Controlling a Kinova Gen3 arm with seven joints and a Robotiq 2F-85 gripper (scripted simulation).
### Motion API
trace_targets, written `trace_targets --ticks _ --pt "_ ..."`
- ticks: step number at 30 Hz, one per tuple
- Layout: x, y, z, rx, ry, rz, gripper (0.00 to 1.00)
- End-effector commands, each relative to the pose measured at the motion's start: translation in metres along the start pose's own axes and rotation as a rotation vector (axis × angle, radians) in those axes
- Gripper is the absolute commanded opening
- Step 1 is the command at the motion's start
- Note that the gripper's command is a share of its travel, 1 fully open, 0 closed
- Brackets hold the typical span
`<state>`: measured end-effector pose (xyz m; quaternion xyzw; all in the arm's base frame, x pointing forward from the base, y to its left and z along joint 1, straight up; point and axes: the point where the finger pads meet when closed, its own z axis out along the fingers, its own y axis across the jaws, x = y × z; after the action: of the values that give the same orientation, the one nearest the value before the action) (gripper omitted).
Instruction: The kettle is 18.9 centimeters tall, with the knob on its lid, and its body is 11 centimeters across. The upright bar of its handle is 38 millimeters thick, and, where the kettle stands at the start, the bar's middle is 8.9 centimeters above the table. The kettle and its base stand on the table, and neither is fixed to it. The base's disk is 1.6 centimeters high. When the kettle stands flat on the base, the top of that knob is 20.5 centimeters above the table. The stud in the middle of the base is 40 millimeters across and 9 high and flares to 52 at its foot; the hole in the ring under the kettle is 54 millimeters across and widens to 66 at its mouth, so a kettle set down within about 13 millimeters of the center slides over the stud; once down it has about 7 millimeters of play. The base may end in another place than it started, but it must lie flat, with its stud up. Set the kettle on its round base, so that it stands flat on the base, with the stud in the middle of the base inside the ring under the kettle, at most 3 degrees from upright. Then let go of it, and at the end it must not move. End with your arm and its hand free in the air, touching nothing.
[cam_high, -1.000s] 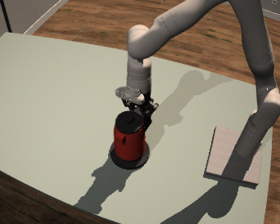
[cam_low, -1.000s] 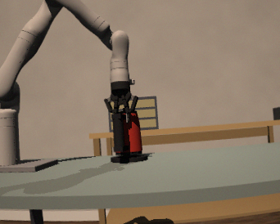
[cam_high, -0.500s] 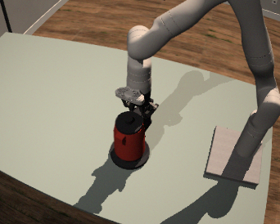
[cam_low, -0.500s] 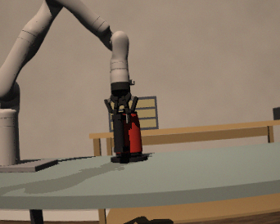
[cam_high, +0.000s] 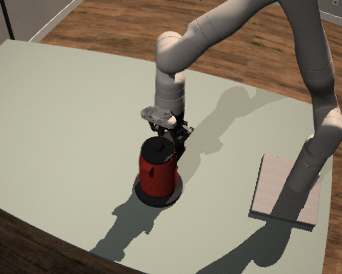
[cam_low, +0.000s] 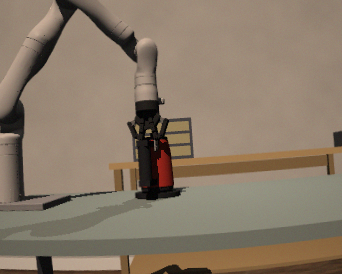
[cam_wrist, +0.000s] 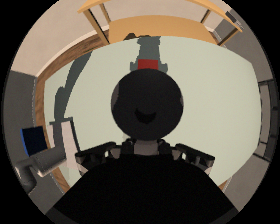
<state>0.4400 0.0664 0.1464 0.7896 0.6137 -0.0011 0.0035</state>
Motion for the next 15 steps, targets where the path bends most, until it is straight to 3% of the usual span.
trace_targets --ticks 1,15 --pt "0.0002 0.0004 -0.0003 -0.002 0.001 0.0 0.0" --pt "0.0002 0.0004 0.0021 -0.002 0.001 0.0 0.0"
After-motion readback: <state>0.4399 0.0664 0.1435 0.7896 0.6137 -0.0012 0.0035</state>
